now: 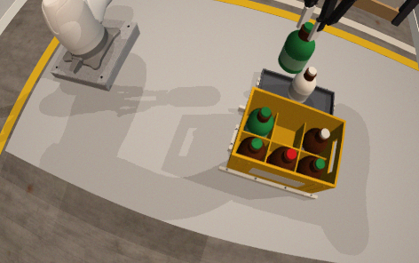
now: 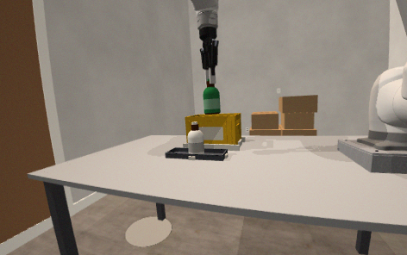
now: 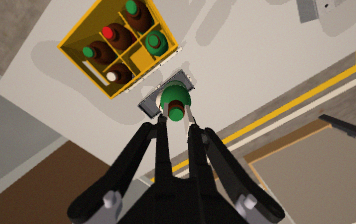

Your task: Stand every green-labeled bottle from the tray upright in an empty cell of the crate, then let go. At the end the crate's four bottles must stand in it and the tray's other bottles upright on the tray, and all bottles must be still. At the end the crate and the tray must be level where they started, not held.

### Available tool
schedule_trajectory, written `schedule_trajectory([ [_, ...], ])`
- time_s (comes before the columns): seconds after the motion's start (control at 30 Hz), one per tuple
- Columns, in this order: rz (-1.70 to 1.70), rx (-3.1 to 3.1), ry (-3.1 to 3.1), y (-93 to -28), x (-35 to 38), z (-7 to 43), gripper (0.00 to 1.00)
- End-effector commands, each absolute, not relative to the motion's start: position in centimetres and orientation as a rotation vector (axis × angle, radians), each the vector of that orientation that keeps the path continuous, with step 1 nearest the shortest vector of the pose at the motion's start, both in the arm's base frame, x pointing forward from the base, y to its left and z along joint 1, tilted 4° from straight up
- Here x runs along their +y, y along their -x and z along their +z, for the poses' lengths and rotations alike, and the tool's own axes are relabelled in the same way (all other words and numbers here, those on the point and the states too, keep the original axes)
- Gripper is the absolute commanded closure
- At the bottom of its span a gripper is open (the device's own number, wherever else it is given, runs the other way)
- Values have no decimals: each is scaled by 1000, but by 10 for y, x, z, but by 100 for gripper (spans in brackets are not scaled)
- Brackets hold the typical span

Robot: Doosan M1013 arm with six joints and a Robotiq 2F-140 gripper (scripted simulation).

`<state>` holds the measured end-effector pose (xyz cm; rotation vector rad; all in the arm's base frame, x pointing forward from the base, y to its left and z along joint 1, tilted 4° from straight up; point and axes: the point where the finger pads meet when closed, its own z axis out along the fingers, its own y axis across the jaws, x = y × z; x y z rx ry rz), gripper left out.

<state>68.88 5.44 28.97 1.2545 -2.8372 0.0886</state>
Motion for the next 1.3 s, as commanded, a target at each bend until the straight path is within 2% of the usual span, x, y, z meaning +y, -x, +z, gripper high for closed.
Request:
schedule_trajectory([
  [0.0, 77, -2833, -1258, -692, 47, 289, 100],
  [1.27, 77, -2833, -1258, -721, -27, 293, 100],
])
